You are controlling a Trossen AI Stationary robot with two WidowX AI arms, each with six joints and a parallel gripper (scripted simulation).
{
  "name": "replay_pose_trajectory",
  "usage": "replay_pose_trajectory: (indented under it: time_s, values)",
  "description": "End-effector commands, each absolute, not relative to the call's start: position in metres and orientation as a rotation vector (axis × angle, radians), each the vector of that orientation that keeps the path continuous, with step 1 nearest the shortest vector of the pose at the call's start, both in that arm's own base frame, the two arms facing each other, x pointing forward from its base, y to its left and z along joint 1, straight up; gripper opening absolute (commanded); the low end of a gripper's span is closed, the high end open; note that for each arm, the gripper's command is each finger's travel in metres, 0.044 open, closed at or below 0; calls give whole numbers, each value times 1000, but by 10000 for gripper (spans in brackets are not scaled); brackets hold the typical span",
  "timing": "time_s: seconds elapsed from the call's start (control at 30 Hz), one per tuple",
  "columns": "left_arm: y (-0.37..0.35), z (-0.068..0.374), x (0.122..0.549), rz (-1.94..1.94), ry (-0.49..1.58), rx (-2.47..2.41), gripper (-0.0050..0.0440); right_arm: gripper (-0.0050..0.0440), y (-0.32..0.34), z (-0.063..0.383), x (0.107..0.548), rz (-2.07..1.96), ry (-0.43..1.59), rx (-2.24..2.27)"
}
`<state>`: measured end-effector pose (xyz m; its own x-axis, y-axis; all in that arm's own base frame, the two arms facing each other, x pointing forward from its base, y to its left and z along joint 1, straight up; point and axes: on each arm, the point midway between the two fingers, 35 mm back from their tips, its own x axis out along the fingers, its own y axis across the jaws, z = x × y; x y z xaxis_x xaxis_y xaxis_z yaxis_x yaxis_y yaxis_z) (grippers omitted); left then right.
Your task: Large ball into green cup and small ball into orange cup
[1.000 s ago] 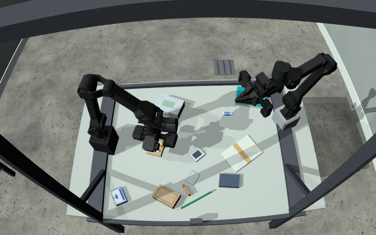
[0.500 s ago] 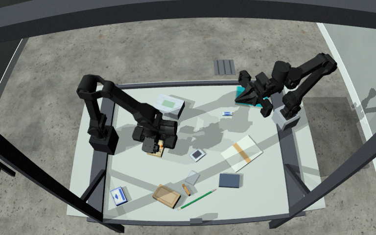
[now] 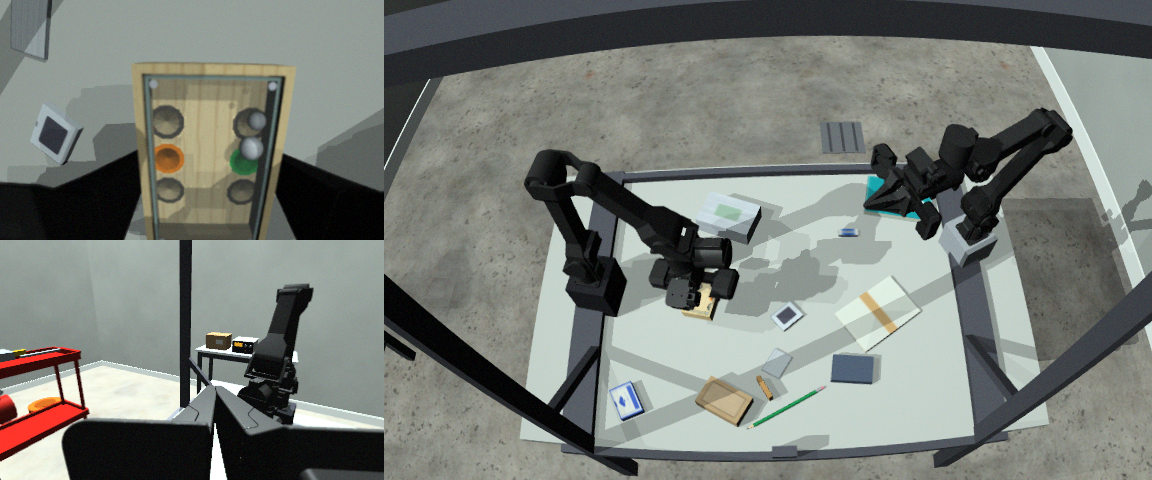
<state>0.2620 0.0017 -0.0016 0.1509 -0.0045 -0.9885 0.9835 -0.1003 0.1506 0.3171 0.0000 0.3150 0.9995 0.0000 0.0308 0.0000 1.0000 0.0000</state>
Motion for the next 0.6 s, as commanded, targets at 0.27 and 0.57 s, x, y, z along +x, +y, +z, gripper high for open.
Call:
replay_pose_trajectory:
  time_s: [0.27, 0.57]
  values:
    - [-4, 4, 263, -1011, 1048, 1496, -50, -50, 0, 323, 316, 0, -50, 0]
    - [-8, -1, 260, -938, 1112, 1589, -50, -50, 0, 323, 316, 0, -50, 0]
